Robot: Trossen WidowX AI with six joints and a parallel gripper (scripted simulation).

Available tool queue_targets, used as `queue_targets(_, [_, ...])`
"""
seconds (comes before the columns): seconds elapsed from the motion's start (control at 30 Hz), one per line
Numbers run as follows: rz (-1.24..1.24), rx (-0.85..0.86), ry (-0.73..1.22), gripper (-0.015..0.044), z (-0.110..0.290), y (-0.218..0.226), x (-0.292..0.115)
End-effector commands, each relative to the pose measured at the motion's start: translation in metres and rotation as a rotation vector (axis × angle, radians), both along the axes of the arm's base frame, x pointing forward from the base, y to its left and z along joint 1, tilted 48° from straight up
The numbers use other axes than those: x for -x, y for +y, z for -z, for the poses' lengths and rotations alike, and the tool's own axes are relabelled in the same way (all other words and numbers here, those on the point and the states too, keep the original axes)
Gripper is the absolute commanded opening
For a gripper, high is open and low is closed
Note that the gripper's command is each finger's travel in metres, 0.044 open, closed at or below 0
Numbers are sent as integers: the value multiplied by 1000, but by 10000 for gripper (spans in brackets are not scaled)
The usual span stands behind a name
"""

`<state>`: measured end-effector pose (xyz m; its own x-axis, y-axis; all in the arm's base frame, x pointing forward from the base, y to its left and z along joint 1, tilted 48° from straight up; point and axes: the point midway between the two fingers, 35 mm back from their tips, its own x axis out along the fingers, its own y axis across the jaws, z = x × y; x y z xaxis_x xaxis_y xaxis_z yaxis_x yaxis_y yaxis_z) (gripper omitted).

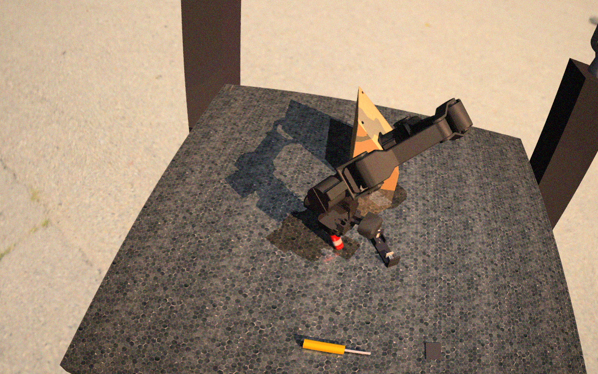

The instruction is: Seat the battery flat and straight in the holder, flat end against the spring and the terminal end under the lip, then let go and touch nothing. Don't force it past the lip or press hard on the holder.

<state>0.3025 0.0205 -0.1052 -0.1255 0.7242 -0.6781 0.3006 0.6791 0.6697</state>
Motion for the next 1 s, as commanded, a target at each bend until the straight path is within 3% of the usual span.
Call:
queue_targets(0.0, [-9,6,2,0,6,-4,3])
queue_targets(0.33, [-9,5,2,0,11,-8,6])
queue_targets(0.67, [-9,8,2,0,-42,-66,-5])
queue_targets(0.97, [5,8,-5,0,-44,-67,-6])
